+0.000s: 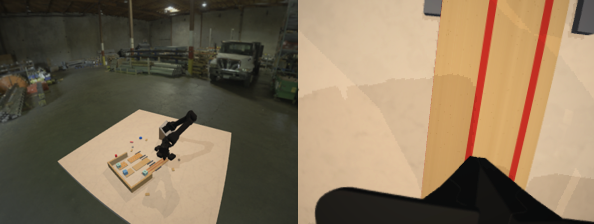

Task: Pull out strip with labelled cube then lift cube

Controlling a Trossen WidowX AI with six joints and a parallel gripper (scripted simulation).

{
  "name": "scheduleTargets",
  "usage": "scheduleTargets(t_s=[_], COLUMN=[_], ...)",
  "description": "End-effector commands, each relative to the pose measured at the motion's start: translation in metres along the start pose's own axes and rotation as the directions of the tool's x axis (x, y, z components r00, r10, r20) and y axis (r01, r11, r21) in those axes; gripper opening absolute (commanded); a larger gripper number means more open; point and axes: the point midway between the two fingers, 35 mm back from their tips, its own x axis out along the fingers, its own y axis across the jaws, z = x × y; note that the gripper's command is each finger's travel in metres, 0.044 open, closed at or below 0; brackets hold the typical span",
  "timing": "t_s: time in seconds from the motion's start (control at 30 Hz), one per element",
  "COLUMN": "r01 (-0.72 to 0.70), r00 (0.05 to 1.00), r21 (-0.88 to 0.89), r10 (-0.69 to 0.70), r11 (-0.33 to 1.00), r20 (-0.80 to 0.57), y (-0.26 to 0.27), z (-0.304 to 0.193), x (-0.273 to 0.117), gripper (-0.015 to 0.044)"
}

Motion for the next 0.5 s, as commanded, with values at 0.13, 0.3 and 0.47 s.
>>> scheduleTargets(t_s=[0.13,0.3,0.47], r01=[0.008,0.008,0.008], r00=[0.999,0.999,0.999], r21=[0.004,0.004,0.004], r10=[-0.008,-0.008,-0.008], r11=[1.000,1.000,1.000], r20=[-0.033,-0.033,-0.033], y=[-0.002,-0.002,-0.002], z=[-0.021,-0.028,-0.035], x=[0.006,0.006,0.006], gripper=[0.0000,0.0000,0.0000])
